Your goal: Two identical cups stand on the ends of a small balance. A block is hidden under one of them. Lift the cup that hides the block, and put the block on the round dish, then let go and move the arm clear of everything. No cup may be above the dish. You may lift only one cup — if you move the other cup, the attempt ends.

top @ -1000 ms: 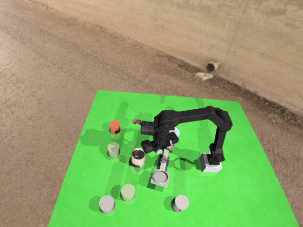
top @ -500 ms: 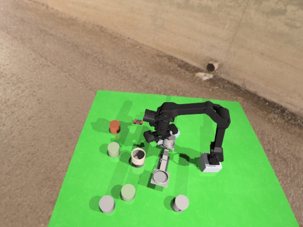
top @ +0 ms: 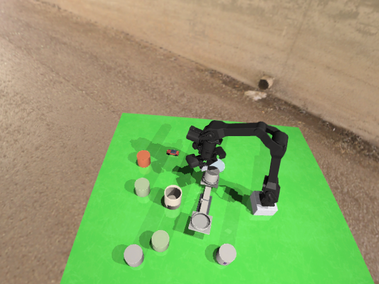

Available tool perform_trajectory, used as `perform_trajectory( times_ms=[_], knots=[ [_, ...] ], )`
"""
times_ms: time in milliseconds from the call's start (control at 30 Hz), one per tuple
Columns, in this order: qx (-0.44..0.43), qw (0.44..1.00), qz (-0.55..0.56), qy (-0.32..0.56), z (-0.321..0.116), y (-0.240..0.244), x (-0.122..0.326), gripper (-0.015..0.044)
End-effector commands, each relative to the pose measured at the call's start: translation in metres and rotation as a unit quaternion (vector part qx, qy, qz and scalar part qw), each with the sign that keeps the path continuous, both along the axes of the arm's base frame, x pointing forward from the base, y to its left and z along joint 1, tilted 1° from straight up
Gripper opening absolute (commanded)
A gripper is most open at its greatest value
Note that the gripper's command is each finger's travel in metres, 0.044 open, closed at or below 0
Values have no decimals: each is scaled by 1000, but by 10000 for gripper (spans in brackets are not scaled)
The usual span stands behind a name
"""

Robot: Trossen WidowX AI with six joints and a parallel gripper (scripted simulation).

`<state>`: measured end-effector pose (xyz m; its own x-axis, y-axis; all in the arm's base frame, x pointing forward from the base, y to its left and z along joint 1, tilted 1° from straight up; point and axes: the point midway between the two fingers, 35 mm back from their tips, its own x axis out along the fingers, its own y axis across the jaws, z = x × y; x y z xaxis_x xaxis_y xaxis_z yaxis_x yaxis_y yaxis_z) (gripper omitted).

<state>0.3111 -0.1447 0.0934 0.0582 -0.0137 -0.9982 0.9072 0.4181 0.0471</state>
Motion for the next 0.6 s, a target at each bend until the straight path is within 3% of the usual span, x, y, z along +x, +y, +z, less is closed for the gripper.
perform_trajectory(
  times_ms=[0, 567],
  knots=[
    [-4, 1000, 5, -3, -3, -14, -7, 0],
    [-9, 1000, 8, 2, -23, -72, -53, 0]
  ],
)
